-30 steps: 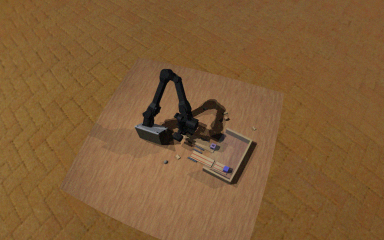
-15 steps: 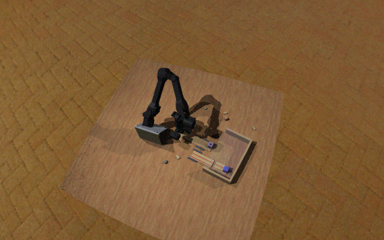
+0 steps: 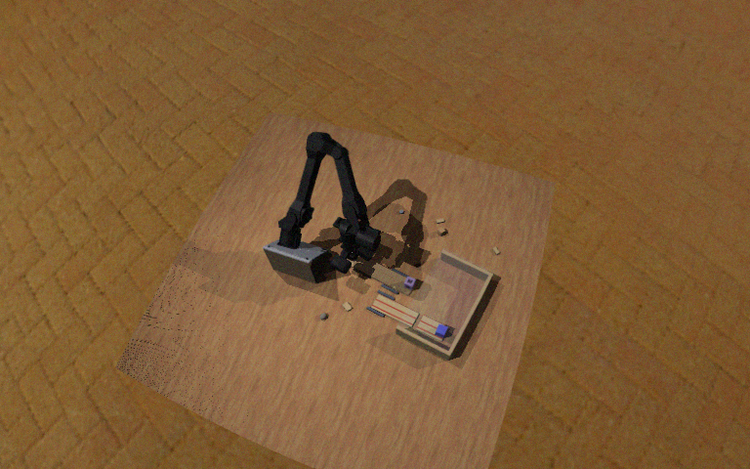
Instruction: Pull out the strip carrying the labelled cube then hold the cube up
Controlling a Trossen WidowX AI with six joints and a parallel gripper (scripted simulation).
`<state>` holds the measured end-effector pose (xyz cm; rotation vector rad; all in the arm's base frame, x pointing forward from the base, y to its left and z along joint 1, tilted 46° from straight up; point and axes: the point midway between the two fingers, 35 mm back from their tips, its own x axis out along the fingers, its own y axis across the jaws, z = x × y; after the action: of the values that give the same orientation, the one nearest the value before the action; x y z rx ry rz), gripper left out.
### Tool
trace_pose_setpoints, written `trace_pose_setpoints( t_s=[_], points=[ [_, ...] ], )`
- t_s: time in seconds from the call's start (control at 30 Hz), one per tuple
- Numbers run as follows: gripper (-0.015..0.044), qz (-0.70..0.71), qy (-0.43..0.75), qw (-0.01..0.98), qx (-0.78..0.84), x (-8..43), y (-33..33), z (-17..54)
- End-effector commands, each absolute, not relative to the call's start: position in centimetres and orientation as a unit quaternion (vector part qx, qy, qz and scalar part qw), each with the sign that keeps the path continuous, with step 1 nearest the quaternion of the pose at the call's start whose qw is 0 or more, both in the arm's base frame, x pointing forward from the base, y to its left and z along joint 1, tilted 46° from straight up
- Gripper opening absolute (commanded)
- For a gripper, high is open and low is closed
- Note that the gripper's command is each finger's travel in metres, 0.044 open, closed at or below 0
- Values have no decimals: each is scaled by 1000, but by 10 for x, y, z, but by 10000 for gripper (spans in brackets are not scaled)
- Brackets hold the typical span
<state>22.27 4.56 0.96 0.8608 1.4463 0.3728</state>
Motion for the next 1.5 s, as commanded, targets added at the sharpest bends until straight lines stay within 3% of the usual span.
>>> trace_pose_setpoints(
  t_s=[0.0,0.6,1.0,1.47],
  points=[
    [0,164,647,639,382,213,50,6],
    [0,164,647,639,382,213,50,6],
    [0,163,647,639,382,217,17,39],
    [367,193,639,657,352,265,2,35]
  ],
)
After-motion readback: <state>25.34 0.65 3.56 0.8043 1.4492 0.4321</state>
